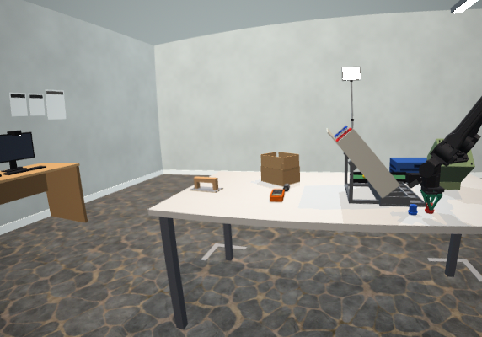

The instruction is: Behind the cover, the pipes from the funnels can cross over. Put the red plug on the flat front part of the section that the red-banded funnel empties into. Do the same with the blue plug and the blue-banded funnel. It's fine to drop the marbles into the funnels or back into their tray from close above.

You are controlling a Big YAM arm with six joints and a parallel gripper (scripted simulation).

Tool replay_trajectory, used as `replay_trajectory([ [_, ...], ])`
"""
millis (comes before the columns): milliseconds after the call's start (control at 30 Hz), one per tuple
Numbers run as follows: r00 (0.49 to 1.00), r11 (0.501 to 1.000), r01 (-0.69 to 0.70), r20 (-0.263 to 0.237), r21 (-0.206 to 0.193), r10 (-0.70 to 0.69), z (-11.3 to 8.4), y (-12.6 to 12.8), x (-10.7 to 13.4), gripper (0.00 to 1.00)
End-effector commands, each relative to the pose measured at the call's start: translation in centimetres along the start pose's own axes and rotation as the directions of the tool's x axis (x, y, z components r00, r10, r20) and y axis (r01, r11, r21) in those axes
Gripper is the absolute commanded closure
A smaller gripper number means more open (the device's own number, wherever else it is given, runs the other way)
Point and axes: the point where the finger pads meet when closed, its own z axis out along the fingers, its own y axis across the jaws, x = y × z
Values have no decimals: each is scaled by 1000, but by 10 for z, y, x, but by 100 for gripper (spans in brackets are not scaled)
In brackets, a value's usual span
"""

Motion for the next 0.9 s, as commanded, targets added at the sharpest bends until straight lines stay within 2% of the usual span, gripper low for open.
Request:
replay_trajectory([
  [0, 1000, 1000, -13, -12, 10, 13, 5, -4, 3, 100],
  [867, 1000, 1000, -20, -12, 19, 21, 2, -8, 2, 100],
])
